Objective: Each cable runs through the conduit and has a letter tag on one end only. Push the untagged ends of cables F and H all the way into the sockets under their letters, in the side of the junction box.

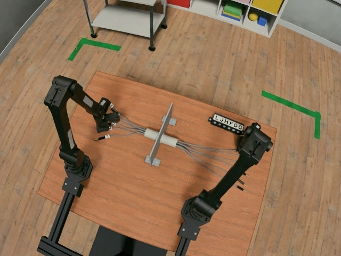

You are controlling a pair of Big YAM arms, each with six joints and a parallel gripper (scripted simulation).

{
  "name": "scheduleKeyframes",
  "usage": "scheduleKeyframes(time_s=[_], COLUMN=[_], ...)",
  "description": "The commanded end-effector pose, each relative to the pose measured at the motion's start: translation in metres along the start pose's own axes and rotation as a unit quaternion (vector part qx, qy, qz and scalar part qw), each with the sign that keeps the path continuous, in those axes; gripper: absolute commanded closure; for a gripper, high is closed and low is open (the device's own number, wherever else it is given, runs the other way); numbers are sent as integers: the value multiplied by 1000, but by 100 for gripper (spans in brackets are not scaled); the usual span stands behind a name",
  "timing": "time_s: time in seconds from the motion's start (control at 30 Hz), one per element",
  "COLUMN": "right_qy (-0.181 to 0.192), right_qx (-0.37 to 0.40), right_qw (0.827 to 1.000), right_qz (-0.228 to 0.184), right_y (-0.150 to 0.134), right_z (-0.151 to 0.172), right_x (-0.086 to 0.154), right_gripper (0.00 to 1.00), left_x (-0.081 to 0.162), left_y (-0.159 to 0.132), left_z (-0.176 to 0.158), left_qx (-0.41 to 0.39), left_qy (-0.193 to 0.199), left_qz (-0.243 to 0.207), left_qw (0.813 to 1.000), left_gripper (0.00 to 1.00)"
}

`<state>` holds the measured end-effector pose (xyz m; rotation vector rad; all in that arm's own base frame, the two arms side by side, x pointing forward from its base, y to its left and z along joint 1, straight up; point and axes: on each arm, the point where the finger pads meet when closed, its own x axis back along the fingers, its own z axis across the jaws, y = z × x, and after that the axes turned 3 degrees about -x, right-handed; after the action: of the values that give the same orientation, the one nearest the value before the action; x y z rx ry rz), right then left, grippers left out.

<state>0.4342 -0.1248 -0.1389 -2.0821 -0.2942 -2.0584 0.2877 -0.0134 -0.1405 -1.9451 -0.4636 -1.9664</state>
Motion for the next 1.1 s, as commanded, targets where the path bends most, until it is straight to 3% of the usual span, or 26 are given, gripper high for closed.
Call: scheduleKeyframes(time_s=[0.0,0.2,0.33,0.4,0.5,0.73,1.07], right_qy=[15,22,22,3,1,8,22], right_qx=[-7,-5,-5,-11,-28,-17,25], right_qw=[1000,1000,1000,1000,1000,1000,999], right_qz=[-11,-15,-15,-3,-2,-5,-9], right_y=[5,7,6,-6,-28,-83,-89], right_z=[9,14,14,7,8,38,56], right_x=[41,101,112,87,69,31,34], right_gripper=[95,95,95,95,95,95,95], left_x=[-1,-1,-1,-1,-1,-1,-1], left_y=[3,2,2,2,2,2,2], left_z=[3,2,2,2,2,2,2], left_qx=[-8,-2,-2,-2,-2,-2,-2], left_qy=[3,0,0,0,0,0,0], left_qz=[-4,-1,-1,-1,-1,-1,-1], left_qw=[1000,1000,1000,1000,1000,1000,1000], left_gripper=[95,95,95,95,95,95,95])
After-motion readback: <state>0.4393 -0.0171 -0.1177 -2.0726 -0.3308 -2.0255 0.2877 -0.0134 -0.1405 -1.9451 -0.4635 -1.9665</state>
